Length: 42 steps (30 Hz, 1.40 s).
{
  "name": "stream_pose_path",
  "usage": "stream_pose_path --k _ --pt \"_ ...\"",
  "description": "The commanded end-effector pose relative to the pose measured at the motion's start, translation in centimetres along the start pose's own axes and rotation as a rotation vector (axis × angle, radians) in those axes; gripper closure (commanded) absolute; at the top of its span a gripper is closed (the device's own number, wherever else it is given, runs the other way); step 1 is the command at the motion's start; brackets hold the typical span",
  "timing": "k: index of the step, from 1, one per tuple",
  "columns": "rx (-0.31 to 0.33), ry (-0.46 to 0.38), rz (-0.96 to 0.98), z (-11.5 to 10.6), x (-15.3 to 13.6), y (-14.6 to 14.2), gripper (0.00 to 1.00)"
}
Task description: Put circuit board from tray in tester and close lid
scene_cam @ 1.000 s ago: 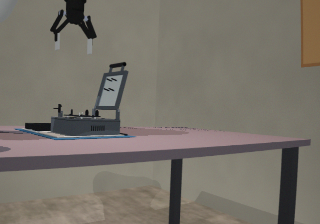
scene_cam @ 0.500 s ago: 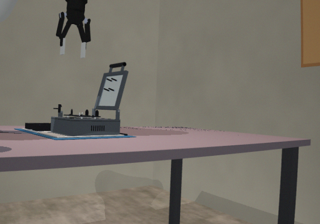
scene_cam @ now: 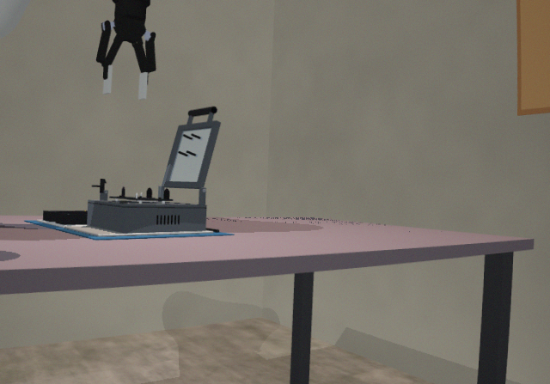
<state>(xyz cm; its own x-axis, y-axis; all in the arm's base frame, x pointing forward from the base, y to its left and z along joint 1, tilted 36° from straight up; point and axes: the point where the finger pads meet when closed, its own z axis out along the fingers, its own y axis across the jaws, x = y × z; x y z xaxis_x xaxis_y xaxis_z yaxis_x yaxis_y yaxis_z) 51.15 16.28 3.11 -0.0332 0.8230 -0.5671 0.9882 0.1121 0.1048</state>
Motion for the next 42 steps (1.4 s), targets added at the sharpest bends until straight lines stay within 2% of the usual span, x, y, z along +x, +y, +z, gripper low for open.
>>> stream_pose_path --k 1,12,18,24,26,42 --pt "0.000 0.000 0.000 -0.02 0.01 0.01 0.42" --pt "0.000 0.000 -0.005 -0.02 0.01 0.01 0.42" --pt "0.001 -0.002 -0.069 -0.02 0.01 0.01 0.42" --pt "0.006 -0.005 -0.231 -0.02 0.01 0.01 0.42" --pt "0.006 -0.005 -0.231 -0.02 0.01 0.01 0.42" --pt "0.008 -0.004 -0.779 -0.02 0.01 0.01 0.42"
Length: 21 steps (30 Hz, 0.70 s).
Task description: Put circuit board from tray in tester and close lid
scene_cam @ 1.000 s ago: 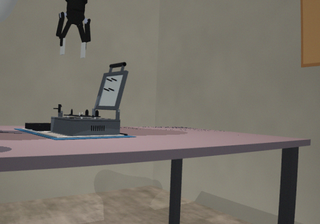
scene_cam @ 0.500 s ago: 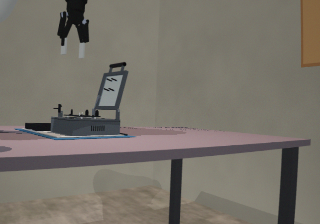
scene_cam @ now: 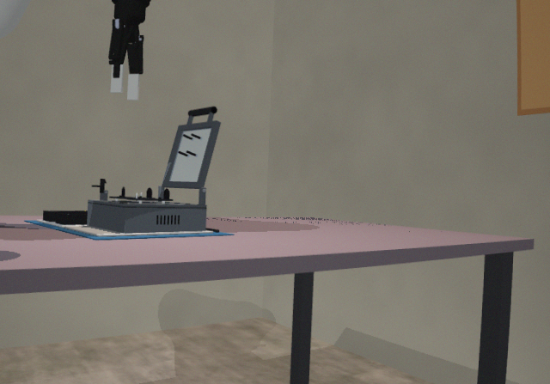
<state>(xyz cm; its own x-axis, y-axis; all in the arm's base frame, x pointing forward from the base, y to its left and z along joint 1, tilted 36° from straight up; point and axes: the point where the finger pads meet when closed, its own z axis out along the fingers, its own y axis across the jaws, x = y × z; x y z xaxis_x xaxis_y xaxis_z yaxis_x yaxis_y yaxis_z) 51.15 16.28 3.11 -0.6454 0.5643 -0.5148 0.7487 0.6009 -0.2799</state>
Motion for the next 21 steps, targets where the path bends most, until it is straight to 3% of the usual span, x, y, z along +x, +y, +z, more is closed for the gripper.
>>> stream_pose_path --k 1,16,21 --pt "0.002 0.008 -0.099 -0.02 0.00 0.02 0.42" --pt "0.000 0.009 -0.653 -0.02 0.00 0.02 0.42" --pt "0.000 0.009 -0.741 -0.02 0.00 0.02 0.42"
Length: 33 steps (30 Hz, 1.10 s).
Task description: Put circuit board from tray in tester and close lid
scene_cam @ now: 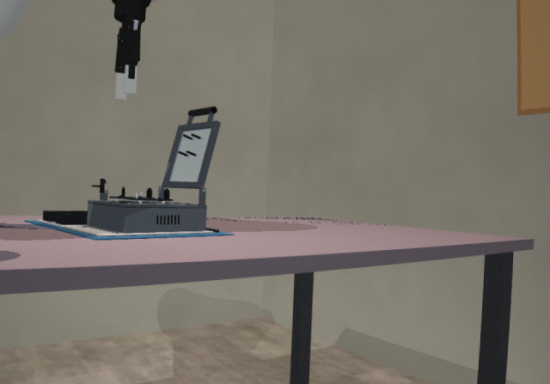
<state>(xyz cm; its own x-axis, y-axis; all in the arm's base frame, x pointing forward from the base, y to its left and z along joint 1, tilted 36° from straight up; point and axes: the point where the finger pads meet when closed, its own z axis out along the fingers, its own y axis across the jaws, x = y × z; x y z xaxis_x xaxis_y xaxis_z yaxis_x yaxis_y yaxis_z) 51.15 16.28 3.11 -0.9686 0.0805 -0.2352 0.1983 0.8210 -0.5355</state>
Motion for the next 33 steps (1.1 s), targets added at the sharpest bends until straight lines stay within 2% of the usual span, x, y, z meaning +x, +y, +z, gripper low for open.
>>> stream_pose_path --k 1,8,21,25,29,31,33 --pt "-0.002 0.006 -0.107 0.0 0.0 0.0 0.42" --pt "-0.003 0.006 -0.194 0.0 0.0 0.0 0.42" --pt "-0.003 0.006 -0.200 0.4 0.0 0.1 0.42" --pt "-0.003 0.006 -0.200 1.8 -0.1 0.2 0.42" --pt "-0.003 0.006 -0.200 4.4 -0.1 0.4 0.42" --pt "-0.003 0.006 -0.200 4.4 -0.1 0.4 0.42" --pt "-0.003 0.006 -0.200 6.0 -0.1 0.5 0.42"
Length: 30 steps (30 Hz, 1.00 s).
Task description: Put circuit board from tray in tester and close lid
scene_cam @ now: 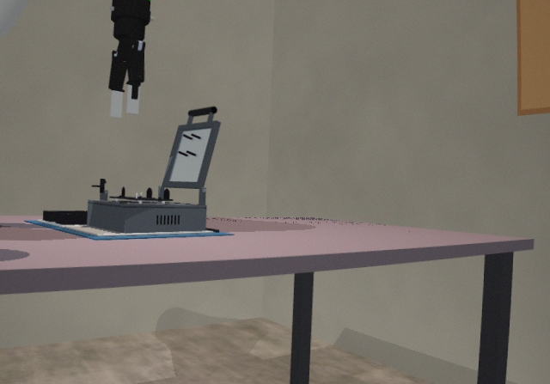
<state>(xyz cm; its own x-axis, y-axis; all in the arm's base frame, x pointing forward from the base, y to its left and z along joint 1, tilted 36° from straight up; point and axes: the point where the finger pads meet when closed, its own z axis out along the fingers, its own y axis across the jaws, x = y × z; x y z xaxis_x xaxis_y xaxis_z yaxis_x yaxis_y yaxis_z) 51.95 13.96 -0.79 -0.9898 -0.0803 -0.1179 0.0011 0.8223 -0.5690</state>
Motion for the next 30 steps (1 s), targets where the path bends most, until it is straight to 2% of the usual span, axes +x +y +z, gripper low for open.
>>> stream_pose_path --k 1,13,15,19,23,30 --pt "0.000 -0.001 0.000 2.3 -0.2 0.2 0.42" --pt "0.000 -0.001 0.000 14.4 -0.7 1.1 0.42" --pt "0.000 -0.001 0.000 14.4 -0.7 1.1 0.42" --pt "0.000 -0.001 0.000 17.2 -0.8 1.3 0.42" --pt "0.000 -0.001 0.000 19.0 -0.9 1.4 0.42" --pt "0.000 -0.001 0.000 19.9 -1.0 1.5 0.42"
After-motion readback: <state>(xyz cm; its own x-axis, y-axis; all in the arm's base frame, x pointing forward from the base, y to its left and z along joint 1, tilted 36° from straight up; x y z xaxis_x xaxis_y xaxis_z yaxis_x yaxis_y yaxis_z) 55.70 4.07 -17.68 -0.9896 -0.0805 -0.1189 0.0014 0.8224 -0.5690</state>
